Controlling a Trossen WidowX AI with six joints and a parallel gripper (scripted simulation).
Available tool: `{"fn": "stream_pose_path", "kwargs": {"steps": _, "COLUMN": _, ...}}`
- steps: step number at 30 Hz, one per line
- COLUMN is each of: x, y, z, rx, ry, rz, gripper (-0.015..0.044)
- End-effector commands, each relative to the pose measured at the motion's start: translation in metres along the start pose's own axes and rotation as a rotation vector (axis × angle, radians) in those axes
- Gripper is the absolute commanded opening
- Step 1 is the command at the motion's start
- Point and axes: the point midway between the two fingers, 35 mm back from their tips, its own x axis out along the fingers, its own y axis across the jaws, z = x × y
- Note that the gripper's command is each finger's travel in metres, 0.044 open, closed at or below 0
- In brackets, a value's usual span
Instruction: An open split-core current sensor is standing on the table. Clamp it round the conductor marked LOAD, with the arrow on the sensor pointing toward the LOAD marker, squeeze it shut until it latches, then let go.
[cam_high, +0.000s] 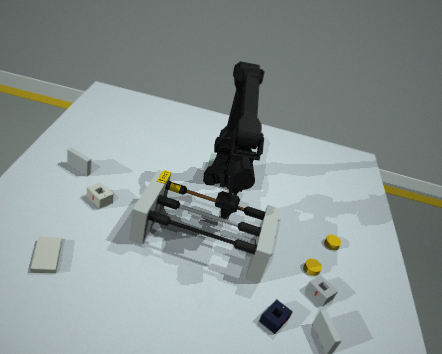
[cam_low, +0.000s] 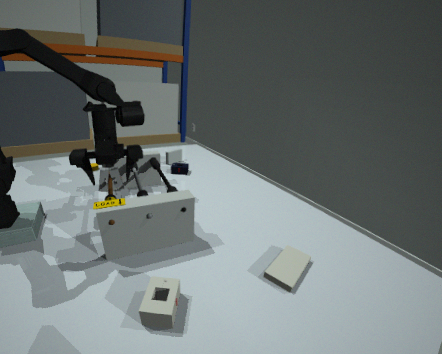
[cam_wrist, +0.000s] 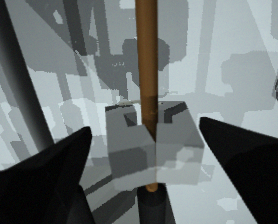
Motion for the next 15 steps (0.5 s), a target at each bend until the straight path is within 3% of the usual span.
{"fn": "stream_pose_path", "kwargs": {"steps": 1, "x": 0.0078, "y": -0.0009, "z": -0.0003, "rx": 0.005, "ry": 0.002, "rz": -0.003, "gripper": 0.044}}
{"fn": "stream_pose_path", "kwargs": {"steps": 6, "x": 0.0133, "y": -0.0012, "z": -0.0003, "rx": 0.005, "ry": 0.002, "rz": -0.003, "gripper": 0.044}}
{"fn": "stream_pose_path", "kwargs": {"steps": 10, "x": 0.0091, "y": -0.0004, "z": 0.0, "rx": 0.0, "ry": 0.0, "rz": -0.001, "gripper": 0.0335}}
{"fn": "stream_pose_path", "kwargs": {"steps": 15, "x": 0.0091, "y": -0.0004, "z": 0.0, "rx": 0.0, "ry": 0.0, "rz": -0.001, "gripper": 0.0302}}
